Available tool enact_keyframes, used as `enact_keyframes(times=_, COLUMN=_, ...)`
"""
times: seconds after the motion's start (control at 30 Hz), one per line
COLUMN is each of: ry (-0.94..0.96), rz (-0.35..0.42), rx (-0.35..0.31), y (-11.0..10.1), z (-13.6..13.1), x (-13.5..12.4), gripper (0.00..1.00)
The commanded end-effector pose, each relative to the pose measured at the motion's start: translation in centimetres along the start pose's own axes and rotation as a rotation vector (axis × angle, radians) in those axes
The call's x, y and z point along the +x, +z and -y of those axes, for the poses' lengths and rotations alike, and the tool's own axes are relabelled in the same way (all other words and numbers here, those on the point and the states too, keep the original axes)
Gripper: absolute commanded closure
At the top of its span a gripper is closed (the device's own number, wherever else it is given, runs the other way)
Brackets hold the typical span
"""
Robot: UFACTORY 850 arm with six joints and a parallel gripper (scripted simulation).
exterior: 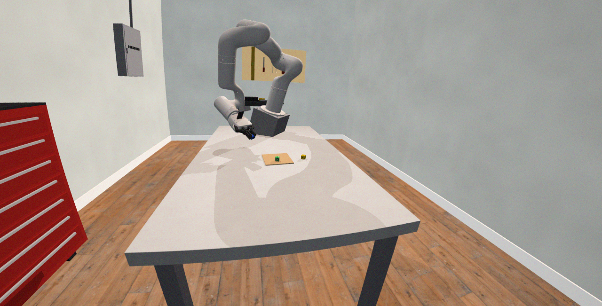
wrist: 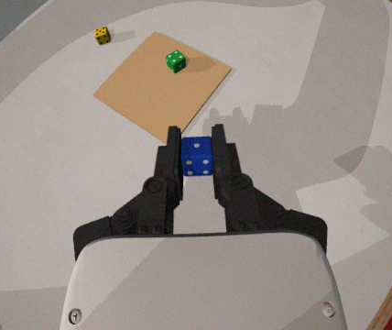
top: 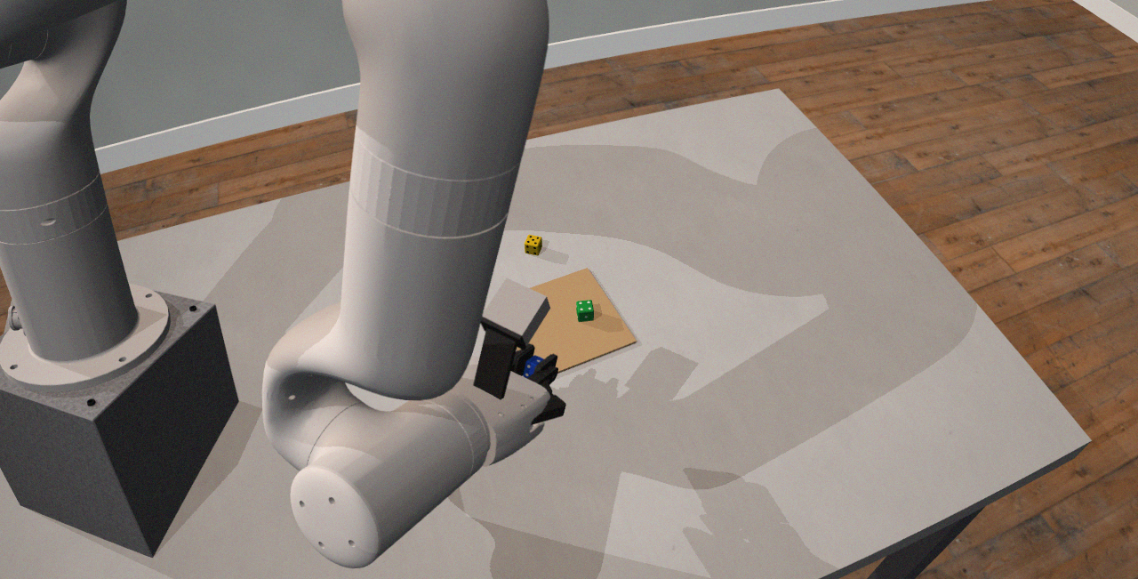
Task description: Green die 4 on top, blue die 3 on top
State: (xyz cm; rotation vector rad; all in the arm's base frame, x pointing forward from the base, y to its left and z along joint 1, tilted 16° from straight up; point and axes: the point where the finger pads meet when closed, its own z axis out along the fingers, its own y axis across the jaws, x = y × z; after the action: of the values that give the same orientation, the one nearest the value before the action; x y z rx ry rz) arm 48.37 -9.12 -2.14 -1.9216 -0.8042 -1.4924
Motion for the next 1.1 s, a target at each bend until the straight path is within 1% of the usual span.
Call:
enact_keyframes(times=0.0, ry=-0.001, rz=-0.001, rx=0.002, y=0.2, z=0.0, x=-0.4, gripper=0.85)
enact_keyframes(times=0.13, ry=-0.001, rz=-0.001, rx=0.002, y=0.7, z=-0.1, x=-1.3, gripper=0.85)
enact_keyframes(times=0.2, ry=-0.001, rz=-0.001, rx=0.002, y=0.7, z=-0.1, x=-1.3, gripper=0.85)
enact_keyframes(times=0.7, ry=-0.001, rz=-0.001, rx=0.002, y=3.3, z=-0.1, x=-5.9, gripper=0.85)
enact_keyframes(times=1.07, ry=-0.001, rz=-0.001, rx=0.002, y=3.7, z=-0.1, x=-6.6, gripper=0.85)
